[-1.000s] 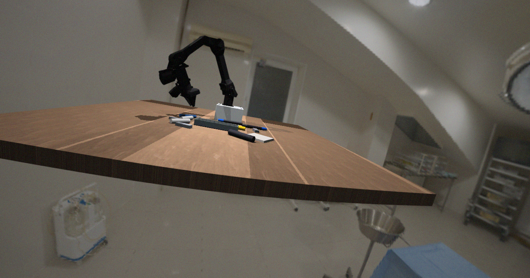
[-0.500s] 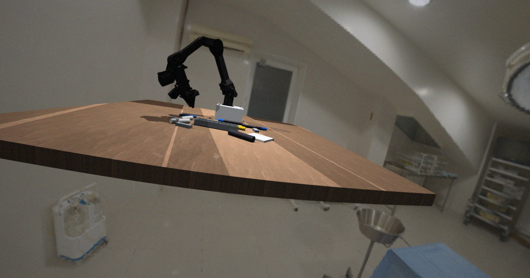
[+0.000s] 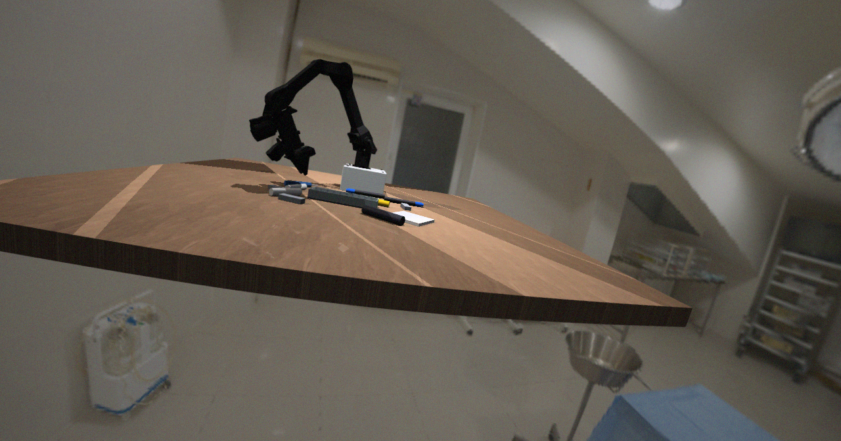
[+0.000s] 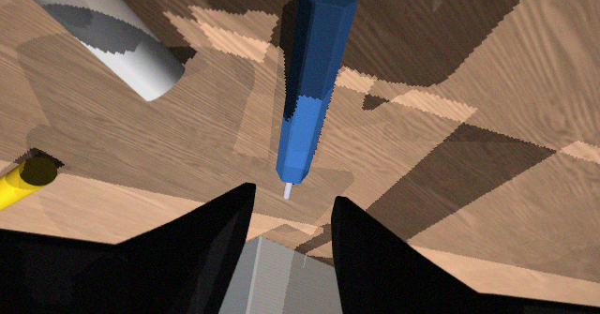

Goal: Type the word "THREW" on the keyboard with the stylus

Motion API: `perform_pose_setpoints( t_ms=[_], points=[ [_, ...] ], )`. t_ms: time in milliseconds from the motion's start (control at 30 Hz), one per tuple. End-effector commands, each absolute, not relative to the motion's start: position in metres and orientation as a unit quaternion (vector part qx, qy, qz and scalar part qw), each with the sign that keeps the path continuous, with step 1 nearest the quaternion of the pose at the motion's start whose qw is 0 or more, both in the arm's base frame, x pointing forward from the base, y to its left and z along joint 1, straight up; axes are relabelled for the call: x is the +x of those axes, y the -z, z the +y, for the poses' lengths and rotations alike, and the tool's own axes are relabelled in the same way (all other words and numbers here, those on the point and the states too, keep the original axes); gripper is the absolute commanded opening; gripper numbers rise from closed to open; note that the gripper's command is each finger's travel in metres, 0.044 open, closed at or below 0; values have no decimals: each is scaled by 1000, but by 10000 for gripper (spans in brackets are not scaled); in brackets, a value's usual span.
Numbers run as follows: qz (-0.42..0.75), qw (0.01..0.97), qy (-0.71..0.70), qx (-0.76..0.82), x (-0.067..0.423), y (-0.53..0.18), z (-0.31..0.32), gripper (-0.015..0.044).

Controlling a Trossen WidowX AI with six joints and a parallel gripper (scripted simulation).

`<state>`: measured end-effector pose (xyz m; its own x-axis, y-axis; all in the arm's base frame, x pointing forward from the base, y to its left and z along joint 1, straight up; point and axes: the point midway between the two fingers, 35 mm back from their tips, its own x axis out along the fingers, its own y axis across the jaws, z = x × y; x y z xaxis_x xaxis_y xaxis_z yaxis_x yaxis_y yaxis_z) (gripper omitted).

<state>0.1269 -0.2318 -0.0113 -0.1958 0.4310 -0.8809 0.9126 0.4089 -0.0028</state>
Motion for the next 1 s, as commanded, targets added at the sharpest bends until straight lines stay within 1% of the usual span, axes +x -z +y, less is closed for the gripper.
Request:
perform_pose_setpoints(
  t_ms=[0, 967],
  points=[
    [721, 430, 278, 467, 127, 15, -231, 150],
    [721, 430, 278, 467, 127, 41, -232, 150]
  ],
)
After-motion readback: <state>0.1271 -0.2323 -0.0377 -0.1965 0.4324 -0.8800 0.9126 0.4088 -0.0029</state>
